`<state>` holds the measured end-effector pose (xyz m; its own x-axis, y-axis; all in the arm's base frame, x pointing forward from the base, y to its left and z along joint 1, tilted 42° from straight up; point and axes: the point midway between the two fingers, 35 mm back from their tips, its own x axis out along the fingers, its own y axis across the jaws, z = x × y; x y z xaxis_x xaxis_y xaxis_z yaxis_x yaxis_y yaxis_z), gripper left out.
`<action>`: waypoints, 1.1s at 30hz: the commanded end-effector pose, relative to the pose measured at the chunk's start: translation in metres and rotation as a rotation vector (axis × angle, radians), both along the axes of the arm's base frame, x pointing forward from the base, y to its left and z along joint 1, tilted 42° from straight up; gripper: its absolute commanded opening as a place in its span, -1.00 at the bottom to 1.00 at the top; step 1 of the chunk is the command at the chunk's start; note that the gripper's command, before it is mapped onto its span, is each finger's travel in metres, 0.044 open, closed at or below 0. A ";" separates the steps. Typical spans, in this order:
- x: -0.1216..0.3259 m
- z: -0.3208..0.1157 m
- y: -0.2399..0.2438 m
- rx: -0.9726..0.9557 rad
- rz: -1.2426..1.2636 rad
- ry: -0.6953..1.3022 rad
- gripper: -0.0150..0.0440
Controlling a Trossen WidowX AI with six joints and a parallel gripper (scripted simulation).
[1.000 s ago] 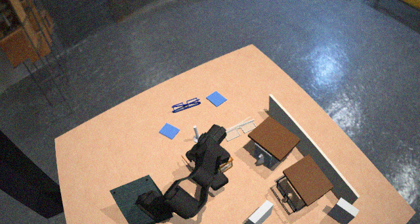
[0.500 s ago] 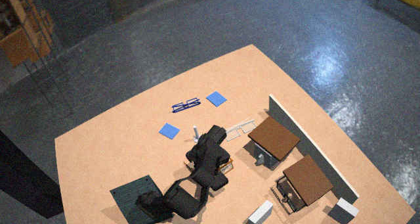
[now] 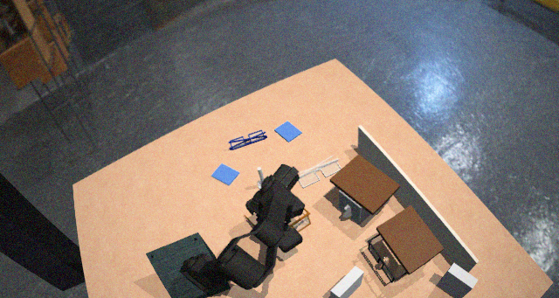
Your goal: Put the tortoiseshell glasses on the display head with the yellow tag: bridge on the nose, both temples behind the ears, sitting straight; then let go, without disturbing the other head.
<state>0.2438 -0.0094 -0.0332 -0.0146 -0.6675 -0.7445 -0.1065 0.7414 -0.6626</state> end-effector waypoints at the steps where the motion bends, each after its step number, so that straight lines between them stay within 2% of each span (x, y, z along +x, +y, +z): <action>1: -0.001 0.000 0.003 0.002 -0.005 0.001 -0.13; 10: -0.001 0.002 0.009 0.001 -0.004 0.004 -0.13; 16: 0.000 0.041 0.032 0.001 -0.004 0.005 -0.13; 20: 0.000 0.043 0.033 0.001 -0.004 0.005 -0.13; 24: 0.002 0.037 0.031 0.001 0.006 -0.001 0.19; 33: 0.002 0.038 0.036 0.001 0.001 0.010 0.19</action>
<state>0.2455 0.0226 0.0048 -0.0112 -0.6684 -0.7437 -0.1142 0.7398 -0.6631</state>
